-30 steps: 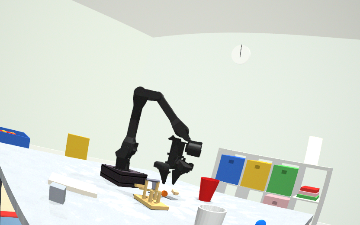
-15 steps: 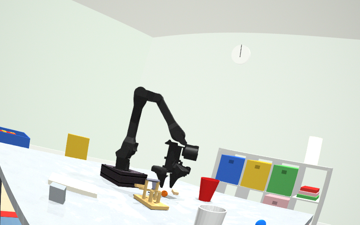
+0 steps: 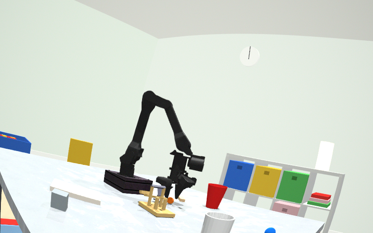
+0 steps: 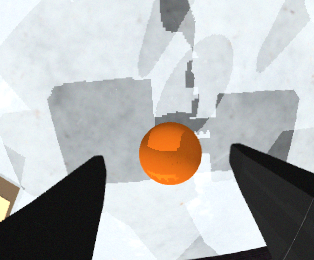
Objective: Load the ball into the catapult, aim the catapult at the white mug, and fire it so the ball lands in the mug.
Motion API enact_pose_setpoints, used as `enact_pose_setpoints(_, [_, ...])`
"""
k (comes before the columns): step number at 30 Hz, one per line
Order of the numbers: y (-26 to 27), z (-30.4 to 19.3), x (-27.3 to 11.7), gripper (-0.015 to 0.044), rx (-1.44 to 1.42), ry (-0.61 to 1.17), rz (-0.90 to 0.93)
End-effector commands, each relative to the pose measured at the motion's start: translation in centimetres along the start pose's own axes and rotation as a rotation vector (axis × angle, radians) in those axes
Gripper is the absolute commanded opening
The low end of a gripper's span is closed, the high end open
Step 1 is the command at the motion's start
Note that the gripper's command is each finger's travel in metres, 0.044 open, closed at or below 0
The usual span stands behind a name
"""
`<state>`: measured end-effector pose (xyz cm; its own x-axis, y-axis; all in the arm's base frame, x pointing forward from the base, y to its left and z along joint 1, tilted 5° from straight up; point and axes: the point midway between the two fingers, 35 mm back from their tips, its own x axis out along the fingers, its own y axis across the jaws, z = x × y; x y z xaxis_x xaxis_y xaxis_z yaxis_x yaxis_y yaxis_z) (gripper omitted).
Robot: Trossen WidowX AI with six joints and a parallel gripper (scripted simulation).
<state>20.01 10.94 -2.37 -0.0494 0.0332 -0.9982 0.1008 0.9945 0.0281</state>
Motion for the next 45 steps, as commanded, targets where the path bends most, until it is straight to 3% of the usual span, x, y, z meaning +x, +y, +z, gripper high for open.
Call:
enact_pose_setpoints(1, [-0.1,-0.1,0.7,0.03,0.005,0.006,-0.003])
enact_pose_setpoints(8, [-0.1,-0.2,1.5,0.03,0.005,0.006,-0.004])
enact_pose_setpoints(14, [-0.1,-0.2,1.5,0.0143,0.005,0.006,-0.004])
enact_pose_setpoints(20, [-0.1,-0.2,1.5,0.0103,0.005,0.006,-0.004])
enact_pose_setpoints(24, [-0.1,0.0,0.6,0.0,0.005,0.005,-0.003])
enact_pose_setpoints(40, [-0.7,-0.1,-10.7,0.0,0.005,0.005,-0.004])
enact_pose_setpoints(45, [-1.1,-0.1,-11.1,0.0,0.008,0.009,-0.007])
